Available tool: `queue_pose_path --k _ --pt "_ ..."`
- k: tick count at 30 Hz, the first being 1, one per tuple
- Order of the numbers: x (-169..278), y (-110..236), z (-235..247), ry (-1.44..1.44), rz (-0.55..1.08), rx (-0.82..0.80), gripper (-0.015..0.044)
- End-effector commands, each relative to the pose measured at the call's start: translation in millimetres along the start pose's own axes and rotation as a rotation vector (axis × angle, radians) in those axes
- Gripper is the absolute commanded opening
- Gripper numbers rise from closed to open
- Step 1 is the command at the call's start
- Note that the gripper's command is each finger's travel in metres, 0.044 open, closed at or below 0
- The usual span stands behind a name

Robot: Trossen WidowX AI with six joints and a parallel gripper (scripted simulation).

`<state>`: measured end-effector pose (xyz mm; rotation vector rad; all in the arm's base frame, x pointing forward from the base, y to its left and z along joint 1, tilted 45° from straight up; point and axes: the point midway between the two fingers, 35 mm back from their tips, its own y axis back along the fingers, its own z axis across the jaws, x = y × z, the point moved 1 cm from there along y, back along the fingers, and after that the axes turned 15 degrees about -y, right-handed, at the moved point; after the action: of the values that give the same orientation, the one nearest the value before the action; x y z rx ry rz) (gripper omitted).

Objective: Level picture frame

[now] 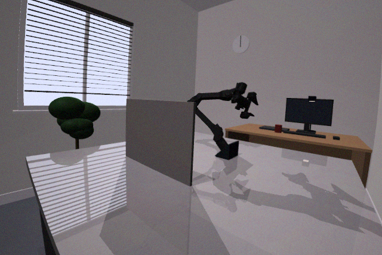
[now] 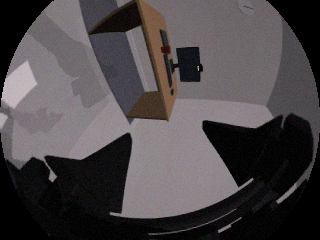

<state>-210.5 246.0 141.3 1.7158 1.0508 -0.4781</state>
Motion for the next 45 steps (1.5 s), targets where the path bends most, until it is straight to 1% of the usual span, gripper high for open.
queue_pose_path --k 1,3,5,6,11,15,19,23,27,30,34,37,40,42,43,45 --pt "1.6 1.6 -1.2 -0.011 0.007 0.009 0.0374" --pt "14.1 14.9 -10.4 -0.102 0.061 0.079 0.0321" --pt "32.9 37.1 -22.6 -0.243 0.134 0.195 0.0269" --pt "42.1 49.0 -27.8 -0.315 0.166 0.256 0.026" --pt "84.8 115.3 -43.9 -0.669 0.282 0.598 0.026" --pt "113.0 174.6 -43.5 -0.94 0.314 0.912 0.026" --pt "133.6 236.3 -30.5 -1.183 0.285 1.259 0.026" --pt "144.8 296.8 -5.4 -1.377 0.186 1.636 0.026" --pt "145.5 352.6 30.4 -1.497 0.006 2.034 0.026" --pt "138.9 389.2 63.1 -1.519 -0.188 2.339 0.026" --pt "120.7 428.6 111.9 -1.424 -0.528 2.728 0.026" --pt "100.6 449.7 150.5 -1.237 -0.839 2.982 0.026" --pt "75.9 462.6 189.1 -0.937 -1.185 3.172 0.026" --pt "59.1 466.4 211.8 -0.699 -1.401 3.241 0.026" --pt "54.4 466.9 217.8 -0.629 -1.459 3.252 0.026" --pt "52.8 467.0 219.7 -0.605 -1.478 3.256 0.026"
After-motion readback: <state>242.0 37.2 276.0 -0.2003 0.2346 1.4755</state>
